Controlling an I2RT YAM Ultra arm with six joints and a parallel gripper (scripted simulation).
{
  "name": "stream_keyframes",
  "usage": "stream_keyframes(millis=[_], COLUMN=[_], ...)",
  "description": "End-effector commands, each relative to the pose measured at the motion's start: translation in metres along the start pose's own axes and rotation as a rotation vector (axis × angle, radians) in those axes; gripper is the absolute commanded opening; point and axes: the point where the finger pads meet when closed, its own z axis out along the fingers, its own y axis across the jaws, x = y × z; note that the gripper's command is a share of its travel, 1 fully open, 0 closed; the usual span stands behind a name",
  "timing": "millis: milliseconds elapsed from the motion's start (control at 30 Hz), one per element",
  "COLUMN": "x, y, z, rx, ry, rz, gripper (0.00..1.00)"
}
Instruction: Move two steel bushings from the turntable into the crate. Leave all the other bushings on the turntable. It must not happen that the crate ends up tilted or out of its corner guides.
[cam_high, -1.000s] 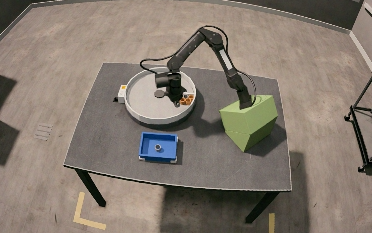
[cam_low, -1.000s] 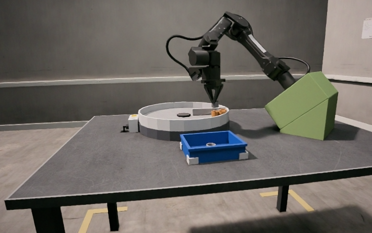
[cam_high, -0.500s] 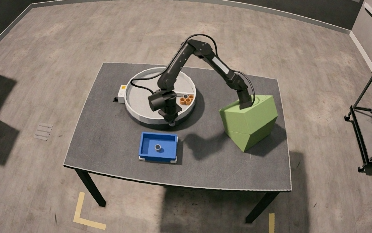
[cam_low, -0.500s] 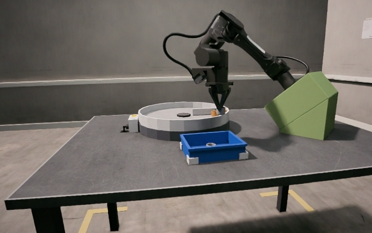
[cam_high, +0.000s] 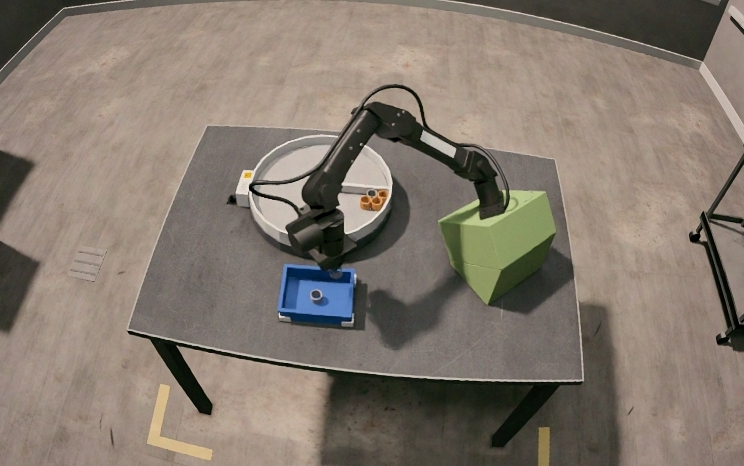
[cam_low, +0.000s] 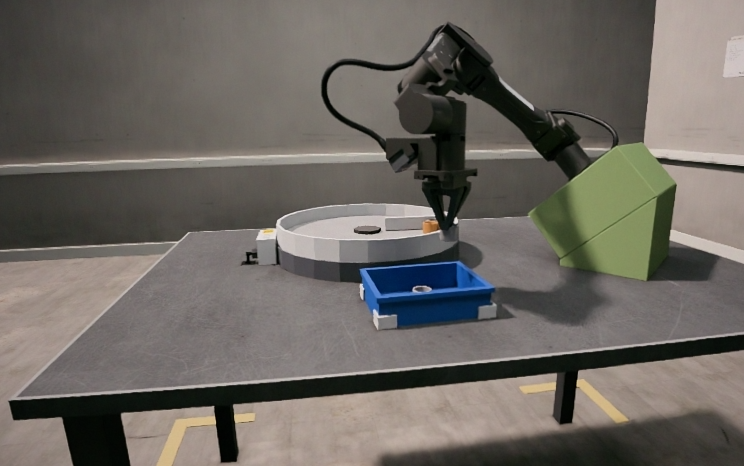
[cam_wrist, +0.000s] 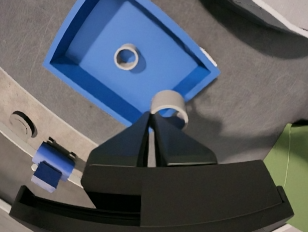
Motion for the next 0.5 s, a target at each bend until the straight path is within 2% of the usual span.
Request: stream_keyframes(millis=[0,400,467], x=[0.005,0.016,0.010], y=[0.004,0.015,0.017], z=[-0.013,-0.013,-0.020], rx=[0.008,0.008,-0.007], ry=[-0.010,-0.007,-0.006], rz=[-0.008,-0.008,0.004], gripper=[0.00,0.00,0.00])
